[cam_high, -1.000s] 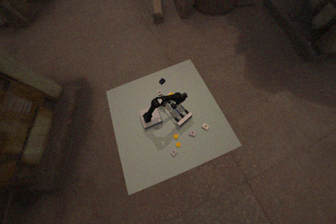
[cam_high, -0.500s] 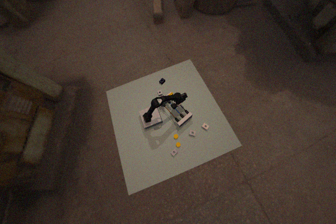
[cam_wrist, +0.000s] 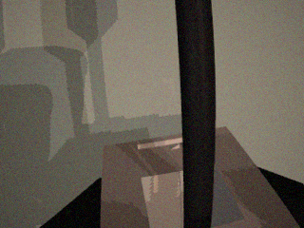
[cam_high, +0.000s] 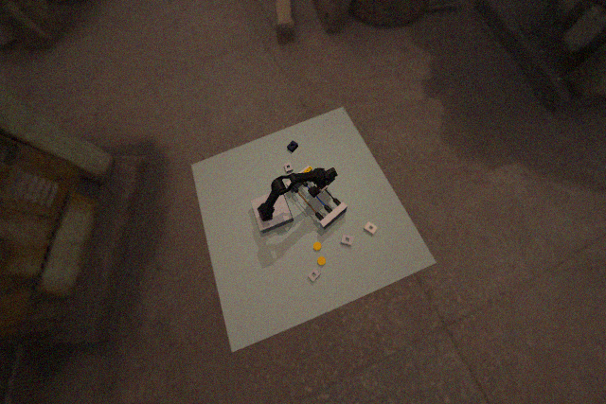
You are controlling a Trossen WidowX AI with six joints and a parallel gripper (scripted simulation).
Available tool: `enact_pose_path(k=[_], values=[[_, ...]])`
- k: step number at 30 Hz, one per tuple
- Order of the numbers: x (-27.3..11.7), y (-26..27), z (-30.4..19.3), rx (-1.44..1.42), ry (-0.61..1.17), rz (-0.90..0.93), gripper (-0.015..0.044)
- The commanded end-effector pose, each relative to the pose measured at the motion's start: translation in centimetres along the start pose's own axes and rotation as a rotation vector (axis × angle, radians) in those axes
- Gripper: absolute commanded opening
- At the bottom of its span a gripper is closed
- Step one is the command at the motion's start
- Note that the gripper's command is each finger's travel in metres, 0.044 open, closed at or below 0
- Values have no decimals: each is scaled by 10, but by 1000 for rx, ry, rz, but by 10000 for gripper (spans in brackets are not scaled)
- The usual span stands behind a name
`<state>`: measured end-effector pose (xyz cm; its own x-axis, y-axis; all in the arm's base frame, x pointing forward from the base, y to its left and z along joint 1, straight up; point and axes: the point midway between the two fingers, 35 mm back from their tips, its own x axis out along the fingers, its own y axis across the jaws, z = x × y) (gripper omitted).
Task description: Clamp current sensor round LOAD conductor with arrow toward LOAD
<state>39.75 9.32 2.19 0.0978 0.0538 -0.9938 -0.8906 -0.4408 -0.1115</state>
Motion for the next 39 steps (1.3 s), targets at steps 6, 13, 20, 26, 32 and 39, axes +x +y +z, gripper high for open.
enact_pose_path(k=[6, 13, 20, 26, 32, 39], values=[[-2, -2, 1, -4, -4, -11, 0], [-2, -2, 1, -4, -4, -11, 0], [1, -2, 1, -4, -3, -9, 0], [0, -2, 0, -1, 1, -9, 105], [0, -2, 0, -1, 1, -9, 263], [0, -2, 0, -1, 1, -9, 267]])
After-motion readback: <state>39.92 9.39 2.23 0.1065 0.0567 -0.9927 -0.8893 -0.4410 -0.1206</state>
